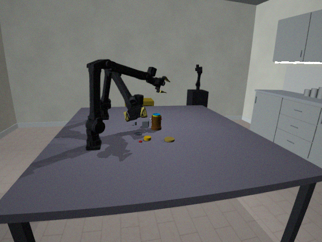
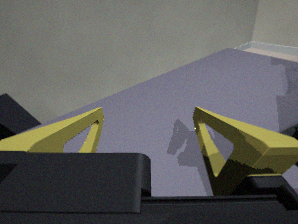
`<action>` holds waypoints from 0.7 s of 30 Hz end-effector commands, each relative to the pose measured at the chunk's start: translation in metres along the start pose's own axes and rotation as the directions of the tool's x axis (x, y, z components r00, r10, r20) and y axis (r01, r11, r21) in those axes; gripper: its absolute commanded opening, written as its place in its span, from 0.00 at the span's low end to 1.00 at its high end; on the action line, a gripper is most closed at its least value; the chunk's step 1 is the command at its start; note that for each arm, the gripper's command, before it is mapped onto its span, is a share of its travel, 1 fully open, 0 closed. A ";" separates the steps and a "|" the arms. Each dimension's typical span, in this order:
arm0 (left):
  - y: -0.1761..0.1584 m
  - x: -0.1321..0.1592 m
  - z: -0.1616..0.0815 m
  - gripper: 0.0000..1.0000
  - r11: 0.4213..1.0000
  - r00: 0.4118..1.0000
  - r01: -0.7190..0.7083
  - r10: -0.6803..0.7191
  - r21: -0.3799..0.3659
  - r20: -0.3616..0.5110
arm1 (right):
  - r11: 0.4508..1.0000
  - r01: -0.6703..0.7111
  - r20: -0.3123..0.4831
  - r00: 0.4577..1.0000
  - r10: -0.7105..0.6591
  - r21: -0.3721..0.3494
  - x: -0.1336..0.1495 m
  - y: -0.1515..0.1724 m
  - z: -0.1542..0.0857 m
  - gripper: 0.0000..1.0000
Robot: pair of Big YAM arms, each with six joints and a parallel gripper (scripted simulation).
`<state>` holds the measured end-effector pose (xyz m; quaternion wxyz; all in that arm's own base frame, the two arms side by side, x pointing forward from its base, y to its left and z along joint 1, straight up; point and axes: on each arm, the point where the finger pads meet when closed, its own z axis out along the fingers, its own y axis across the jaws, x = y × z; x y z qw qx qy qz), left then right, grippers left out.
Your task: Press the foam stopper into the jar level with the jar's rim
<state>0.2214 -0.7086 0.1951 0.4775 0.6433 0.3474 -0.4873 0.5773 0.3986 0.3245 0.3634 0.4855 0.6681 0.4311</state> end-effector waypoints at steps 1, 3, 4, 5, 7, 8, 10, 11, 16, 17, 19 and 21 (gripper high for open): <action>0.003 -0.008 0.000 1.00 1.000 1.000 -0.010 0.010 -0.004 0.010 | 1.000 -0.006 -0.001 1.000 0.006 -0.013 -0.001 0.008 -0.003 1.00; 0.003 -0.008 0.000 1.00 1.000 1.000 -0.010 0.010 -0.004 0.010 | 1.000 -0.006 -0.001 1.000 0.006 -0.013 -0.001 0.008 -0.003 1.00; 0.003 -0.008 0.000 1.00 1.000 1.000 -0.010 0.010 -0.004 0.010 | 1.000 -0.006 -0.001 1.000 0.006 -0.013 -0.001 0.008 -0.003 1.00; 0.003 -0.008 0.000 1.00 1.000 1.000 -0.010 0.010 -0.004 0.010 | 1.000 -0.006 -0.001 1.000 0.006 -0.013 -0.001 0.008 -0.003 1.00; 0.003 -0.008 0.000 1.00 1.000 1.000 -0.010 0.010 -0.004 0.010 | 1.000 -0.006 -0.001 1.000 0.006 -0.013 -0.001 0.008 -0.003 1.00; 0.003 -0.008 0.000 1.00 1.000 1.000 -0.010 0.010 -0.004 0.010 | 1.000 -0.006 -0.001 1.000 0.006 -0.013 -0.001 0.008 -0.003 1.00; 0.003 -0.008 0.000 1.00 1.000 1.000 -0.010 0.010 -0.004 0.010 | 1.000 -0.006 -0.001 1.000 0.006 -0.013 -0.001 0.008 -0.003 1.00; 0.003 -0.008 0.000 1.00 1.000 1.000 -0.010 0.010 -0.004 0.010 | 1.000 -0.006 -0.001 1.000 0.006 -0.013 -0.001 0.008 -0.003 1.00; 0.003 -0.008 0.000 1.00 1.000 1.000 -0.010 0.010 -0.004 0.010 | 1.000 -0.006 -0.001 1.000 0.006 -0.013 -0.001 0.008 -0.003 1.00; 0.003 -0.008 0.000 1.00 1.000 1.000 -0.010 0.010 -0.004 0.010 | 1.000 -0.006 -0.001 1.000 0.006 -0.013 -0.001 0.008 -0.003 1.00; 0.008 -0.011 0.004 1.00 1.000 1.000 -0.020 0.020 -0.007 0.020 | 0.999 -0.021 -0.005 1.000 0.021 -0.046 0.000 0.028 -0.006 0.98; 0.008 -0.011 0.004 1.00 1.000 1.000 -0.020 0.020 -0.007 0.020 | 0.999 -0.021 -0.005 1.000 0.021 -0.046 0.000 0.028 -0.006 0.98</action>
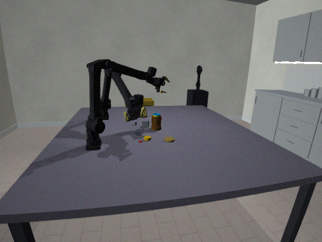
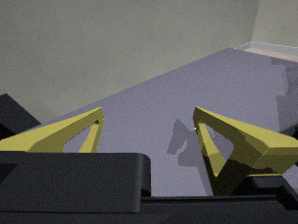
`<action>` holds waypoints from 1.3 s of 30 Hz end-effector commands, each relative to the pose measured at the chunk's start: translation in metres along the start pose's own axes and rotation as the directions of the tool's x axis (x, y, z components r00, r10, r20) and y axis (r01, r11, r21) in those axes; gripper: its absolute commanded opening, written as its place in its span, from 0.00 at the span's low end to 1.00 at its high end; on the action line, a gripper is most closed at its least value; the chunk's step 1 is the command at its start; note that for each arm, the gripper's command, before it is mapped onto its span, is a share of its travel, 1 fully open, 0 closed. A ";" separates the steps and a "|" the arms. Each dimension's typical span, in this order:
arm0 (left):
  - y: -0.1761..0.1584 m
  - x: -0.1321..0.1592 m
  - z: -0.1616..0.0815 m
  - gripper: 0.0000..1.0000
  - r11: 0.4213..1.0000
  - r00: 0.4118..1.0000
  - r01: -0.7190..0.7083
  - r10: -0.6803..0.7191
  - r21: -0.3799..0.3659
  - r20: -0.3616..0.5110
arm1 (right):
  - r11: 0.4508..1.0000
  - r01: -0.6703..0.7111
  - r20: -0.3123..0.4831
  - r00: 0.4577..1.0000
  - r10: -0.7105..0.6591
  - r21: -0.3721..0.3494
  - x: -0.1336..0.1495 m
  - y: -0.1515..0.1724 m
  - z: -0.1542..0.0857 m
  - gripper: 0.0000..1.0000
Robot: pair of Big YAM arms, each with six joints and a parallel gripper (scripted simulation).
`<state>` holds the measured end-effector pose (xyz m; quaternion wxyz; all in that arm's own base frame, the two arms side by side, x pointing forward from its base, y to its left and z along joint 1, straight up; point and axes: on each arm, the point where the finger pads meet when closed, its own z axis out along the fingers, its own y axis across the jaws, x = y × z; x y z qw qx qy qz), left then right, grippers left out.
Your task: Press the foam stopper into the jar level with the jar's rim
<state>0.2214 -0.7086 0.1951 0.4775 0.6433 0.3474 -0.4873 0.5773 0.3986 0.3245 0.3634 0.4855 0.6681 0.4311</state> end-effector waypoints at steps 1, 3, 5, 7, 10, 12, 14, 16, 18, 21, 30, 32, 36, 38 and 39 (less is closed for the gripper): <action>0.008 -0.011 0.004 1.00 1.000 1.000 -0.020 0.020 -0.007 0.020 | 0.999 -0.021 -0.005 1.000 0.021 -0.046 0.000 0.028 -0.006 0.98; 0.008 -0.011 0.004 1.00 1.000 1.000 -0.020 0.020 -0.007 0.020 | 0.999 -0.021 -0.005 1.000 0.021 -0.046 0.000 0.028 -0.006 0.98; 0.008 -0.011 0.004 1.00 1.000 1.000 -0.020 0.020 -0.007 0.020 | 0.999 -0.021 -0.005 1.000 0.021 -0.046 0.000 0.028 -0.006 0.98; 0.008 -0.011 0.004 1.00 1.000 1.000 -0.020 0.020 -0.007 0.020 | 0.999 -0.021 -0.005 1.000 0.021 -0.046 0.000 0.028 -0.006 0.98; 0.008 -0.011 0.004 1.00 1.000 1.000 -0.020 0.020 -0.007 0.020 | 0.999 -0.021 -0.005 1.000 0.021 -0.046 0.000 0.028 -0.006 0.98; 0.008 -0.011 0.004 1.00 1.000 1.000 -0.020 0.020 -0.007 0.020 | 0.999 -0.021 -0.005 1.000 0.021 -0.046 0.000 0.028 -0.006 0.98; 0.008 -0.011 0.004 1.00 1.000 1.000 -0.020 0.020 -0.007 0.020 | 0.999 -0.021 -0.005 1.000 0.021 -0.046 0.000 0.028 -0.006 0.98; 0.008 -0.011 0.004 0.00 1.000 1.000 -0.020 0.020 -0.007 0.020 | 0.999 -0.021 -0.005 1.000 0.021 -0.046 0.000 0.028 -0.006 0.98; 0.008 -0.011 0.004 0.00 1.000 1.000 -0.020 0.020 -0.007 0.020 | 0.999 -0.021 -0.005 1.000 0.021 -0.046 0.000 0.028 -0.006 0.98; 0.008 -0.011 0.004 0.00 1.000 1.000 -0.020 0.020 -0.007 0.020 | 0.999 -0.021 -0.005 1.000 0.021 -0.046 0.000 0.028 -0.006 0.98; 0.008 -0.011 0.004 0.00 1.000 1.000 -0.020 0.020 -0.007 0.020 | 0.999 -0.021 -0.005 1.000 0.021 -0.046 0.000 0.028 -0.006 0.98; 0.008 -0.011 0.004 0.00 1.000 1.000 -0.020 0.020 -0.007 0.020 | 0.999 -0.021 -0.005 1.000 0.021 -0.046 0.000 0.028 -0.006 0.98; 0.008 -0.011 0.004 0.00 1.000 1.000 -0.020 0.020 -0.007 0.020 | 0.999 -0.021 -0.005 1.000 0.021 -0.046 0.000 0.028 -0.006 0.98; 0.008 -0.011 0.004 0.00 1.000 1.000 -0.020 0.020 -0.007 0.020 | 0.999 -0.021 -0.005 1.000 0.021 -0.046 0.000 0.028 -0.006 0.98; 0.008 -0.011 0.004 0.00 1.000 1.000 -0.020 0.020 -0.007 0.020 | 0.999 -0.021 -0.005 1.000 0.021 -0.046 0.000 0.028 -0.006 0.98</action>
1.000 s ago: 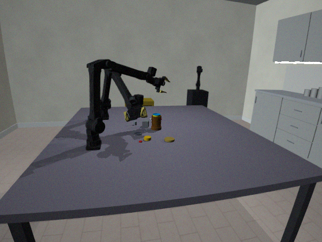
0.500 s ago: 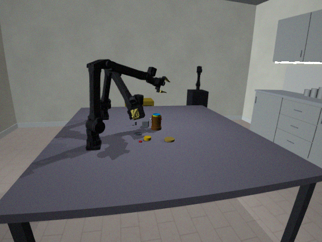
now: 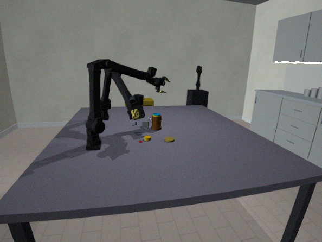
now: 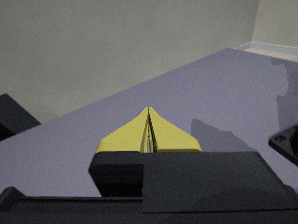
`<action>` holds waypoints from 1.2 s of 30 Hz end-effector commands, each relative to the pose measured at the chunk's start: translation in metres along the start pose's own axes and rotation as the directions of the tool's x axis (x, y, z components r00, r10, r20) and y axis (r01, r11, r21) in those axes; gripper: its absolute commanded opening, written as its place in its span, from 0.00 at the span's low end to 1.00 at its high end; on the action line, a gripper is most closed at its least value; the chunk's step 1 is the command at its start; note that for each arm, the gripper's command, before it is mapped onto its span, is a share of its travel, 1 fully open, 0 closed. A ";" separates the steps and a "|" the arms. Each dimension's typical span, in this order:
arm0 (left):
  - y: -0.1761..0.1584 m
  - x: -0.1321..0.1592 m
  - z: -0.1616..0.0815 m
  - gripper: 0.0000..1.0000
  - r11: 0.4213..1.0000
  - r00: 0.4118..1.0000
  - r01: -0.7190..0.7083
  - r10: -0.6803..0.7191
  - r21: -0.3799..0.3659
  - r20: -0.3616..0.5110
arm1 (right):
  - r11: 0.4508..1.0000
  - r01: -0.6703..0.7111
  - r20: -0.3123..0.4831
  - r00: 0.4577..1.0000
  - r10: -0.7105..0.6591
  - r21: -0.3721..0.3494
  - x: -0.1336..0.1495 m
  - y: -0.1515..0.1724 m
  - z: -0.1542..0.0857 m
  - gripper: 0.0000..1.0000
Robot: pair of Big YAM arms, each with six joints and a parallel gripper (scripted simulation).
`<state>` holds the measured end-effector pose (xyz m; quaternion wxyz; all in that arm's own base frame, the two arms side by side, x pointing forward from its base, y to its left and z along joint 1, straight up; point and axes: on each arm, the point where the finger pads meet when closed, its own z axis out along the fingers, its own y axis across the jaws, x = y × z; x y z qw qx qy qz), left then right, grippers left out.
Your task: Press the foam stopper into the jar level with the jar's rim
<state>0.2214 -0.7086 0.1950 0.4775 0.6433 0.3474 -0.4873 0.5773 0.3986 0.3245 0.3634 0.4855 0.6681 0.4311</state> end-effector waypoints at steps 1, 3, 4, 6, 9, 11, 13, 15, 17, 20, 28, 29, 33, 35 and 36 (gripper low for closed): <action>0.008 -0.011 0.004 0.00 1.000 1.000 -0.020 0.020 -0.007 0.020 | 0.999 -0.021 -0.005 1.000 0.021 -0.046 0.000 0.028 -0.006 0.98; 0.008 -0.011 0.004 0.00 1.000 1.000 -0.020 0.020 -0.007 0.020 | 0.999 -0.021 -0.005 1.000 0.021 -0.046 0.000 0.028 -0.006 0.98; 0.008 -0.011 0.004 0.00 1.000 1.000 -0.020 0.020 -0.007 0.020 | 0.999 -0.021 -0.005 1.000 0.021 -0.046 0.000 0.028 -0.006 0.98; 0.027 -0.006 -0.009 0.00 0.999 1.000 -0.015 0.015 -0.040 0.011 | 0.994 -0.049 -0.025 0.999 0.047 -0.094 0.007 0.065 -0.027 0.98; 0.031 -0.009 -0.012 0.00 0.999 1.000 -0.021 0.022 -0.047 0.013 | 0.996 -0.039 -0.021 0.999 0.038 -0.078 0.006 0.055 -0.026 0.98; 0.036 -0.002 -0.016 0.00 0.998 1.000 -0.014 0.014 -0.056 0.006 | 0.995 -0.053 -0.024 0.998 0.051 -0.090 0.008 0.067 -0.031 0.98; 0.048 0.002 -0.026 0.00 0.997 1.000 -0.013 0.013 -0.075 0.000 | 0.995 -0.052 -0.024 0.998 0.050 -0.087 0.008 0.070 -0.036 0.98; 0.061 0.006 -0.037 0.00 0.995 1.000 -0.012 0.011 -0.098 -0.007 | 0.995 -0.053 -0.024 0.998 0.051 -0.086 0.007 0.075 -0.044 0.98; 0.075 0.011 -0.050 0.00 0.992 1.000 -0.011 0.009 -0.123 -0.015 | 0.995 -0.052 -0.024 0.998 0.050 -0.082 0.007 0.080 -0.052 0.98; 0.091 0.018 -0.067 0.00 0.989 1.000 -0.013 0.009 -0.151 -0.024 | 0.996 -0.049 -0.021 0.999 0.047 -0.073 0.007 0.083 -0.062 0.98; 0.132 0.033 -0.111 0.00 0.974 0.999 -0.012 0.001 -0.227 -0.047 | 0.996 -0.048 -0.020 0.999 0.046 -0.070 0.004 0.097 -0.087 0.98; 0.138 0.035 -0.119 0.00 0.971 0.999 -0.012 0.000 -0.240 -0.051 | 0.996 -0.049 -0.020 0.999 0.048 -0.072 0.003 0.101 -0.092 0.98; 0.166 0.046 -0.155 0.00 0.954 0.998 -0.011 -0.009 -0.298 -0.068 | 0.996 0.024 0.027 0.999 -0.026 0.089 -0.003 0.012 -0.052 0.98; 0.178 0.050 -0.172 0.00 0.946 0.997 -0.012 -0.013 -0.324 -0.075 | 0.996 -0.043 -0.023 0.999 0.041 -0.083 0.002 0.112 -0.107 0.98; 0.184 0.053 -0.181 0.00 0.942 0.997 -0.013 -0.015 -0.336 -0.079 | 0.995 -0.046 -0.028 0.999 0.043 -0.086 0.002 0.114 -0.109 0.98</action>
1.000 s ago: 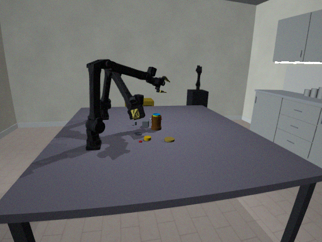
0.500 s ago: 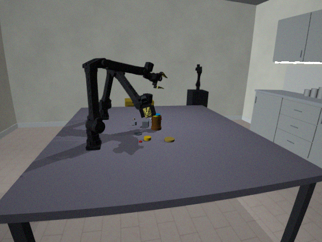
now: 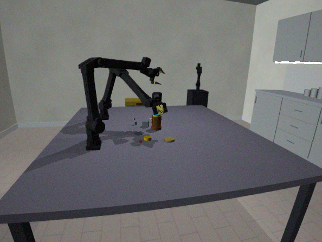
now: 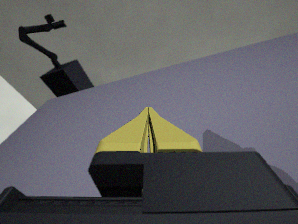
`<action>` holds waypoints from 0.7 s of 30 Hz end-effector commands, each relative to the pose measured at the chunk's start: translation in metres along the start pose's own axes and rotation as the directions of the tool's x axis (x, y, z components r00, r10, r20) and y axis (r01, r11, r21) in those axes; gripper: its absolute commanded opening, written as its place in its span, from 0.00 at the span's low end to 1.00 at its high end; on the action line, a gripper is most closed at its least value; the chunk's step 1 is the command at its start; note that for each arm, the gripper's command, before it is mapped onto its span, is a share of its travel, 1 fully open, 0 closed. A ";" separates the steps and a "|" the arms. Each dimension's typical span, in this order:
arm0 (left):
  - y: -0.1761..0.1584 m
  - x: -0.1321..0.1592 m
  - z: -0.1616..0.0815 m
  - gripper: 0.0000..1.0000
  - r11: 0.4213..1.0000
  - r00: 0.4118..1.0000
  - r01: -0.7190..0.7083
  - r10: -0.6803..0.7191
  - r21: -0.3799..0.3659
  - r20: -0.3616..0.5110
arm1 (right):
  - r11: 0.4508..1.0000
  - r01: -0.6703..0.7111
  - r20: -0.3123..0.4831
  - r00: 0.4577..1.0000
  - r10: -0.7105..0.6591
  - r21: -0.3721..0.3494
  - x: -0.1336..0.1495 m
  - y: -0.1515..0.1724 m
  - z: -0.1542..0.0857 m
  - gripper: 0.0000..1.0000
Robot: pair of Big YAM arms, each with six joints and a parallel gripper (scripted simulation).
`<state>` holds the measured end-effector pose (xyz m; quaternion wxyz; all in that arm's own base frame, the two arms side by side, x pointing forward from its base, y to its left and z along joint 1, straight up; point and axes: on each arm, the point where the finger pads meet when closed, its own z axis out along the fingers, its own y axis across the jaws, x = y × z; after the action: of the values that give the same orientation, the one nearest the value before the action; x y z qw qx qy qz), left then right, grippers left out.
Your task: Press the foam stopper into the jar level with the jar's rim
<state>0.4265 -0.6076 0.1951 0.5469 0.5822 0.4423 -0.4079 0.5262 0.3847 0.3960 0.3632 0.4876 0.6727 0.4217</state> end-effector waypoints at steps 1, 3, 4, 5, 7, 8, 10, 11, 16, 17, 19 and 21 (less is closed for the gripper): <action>0.041 0.000 -0.022 0.00 0.998 1.000 -0.017 0.017 -0.061 0.003 | 0.991 -0.061 -0.039 0.998 0.057 -0.115 0.007 0.069 -0.035 0.98; 0.056 0.006 -0.035 0.00 0.996 1.000 -0.016 0.015 -0.088 -0.006 | 0.989 -0.071 -0.043 0.997 0.066 -0.127 0.007 0.072 -0.035 0.98; 0.064 0.008 -0.042 0.00 0.995 1.000 -0.015 0.014 -0.101 -0.010 | 0.991 -0.064 -0.041 0.997 0.060 -0.116 0.009 0.067 -0.030 0.98; 0.064 0.008 -0.042 0.00 0.995 1.000 -0.015 0.014 -0.101 -0.010 | 0.991 -0.064 -0.041 0.997 0.060 -0.116 0.009 0.067 -0.030 0.98; 0.071 0.006 -0.047 0.00 0.993 1.000 -0.020 0.019 -0.112 -0.008 | 0.995 -0.048 -0.015 0.999 0.047 -0.084 0.000 0.054 -0.015 0.98; 0.075 0.012 -0.052 0.00 0.993 1.000 -0.014 0.012 -0.120 -0.016 | 0.996 -0.050 -0.007 0.999 0.049 -0.069 -0.005 0.049 -0.011 0.98; 0.092 0.019 -0.069 0.00 0.988 1.000 -0.013 0.009 -0.152 -0.025 | 0.998 -0.042 -0.004 0.999 0.042 -0.055 -0.005 0.040 -0.008 0.98; 0.102 0.022 -0.078 0.00 0.985 1.000 -0.011 0.005 -0.171 -0.030 | 0.997 -0.044 -0.006 0.999 0.043 -0.057 -0.005 0.037 -0.008 0.98; 0.137 0.035 -0.118 0.00 0.971 0.999 -0.010 -0.002 -0.239 -0.050 | 0.996 -0.051 -0.006 0.999 0.051 -0.070 -0.010 0.039 -0.016 0.98; 0.144 0.037 -0.126 0.00 0.968 0.999 -0.011 -0.003 -0.251 -0.055 | 0.998 -0.039 0.000 0.999 0.039 -0.043 -0.011 0.019 -0.012 0.98; 0.156 0.042 -0.142 0.00 0.961 0.998 -0.011 -0.006 -0.278 -0.062 | 0.998 -0.039 -0.004 0.999 0.039 -0.044 -0.006 0.022 -0.008 0.98; 0.168 0.047 -0.159 0.00 0.953 0.997 -0.012 -0.010 -0.303 -0.070 | 0.999 -0.031 -0.002 1.000 0.031 -0.027 -0.005 0.012 -0.004 0.98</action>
<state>0.5787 -0.4650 0.1951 0.5987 0.5143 0.5197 -0.3271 0.5225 0.3854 0.4090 0.3637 0.4852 0.6674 0.4323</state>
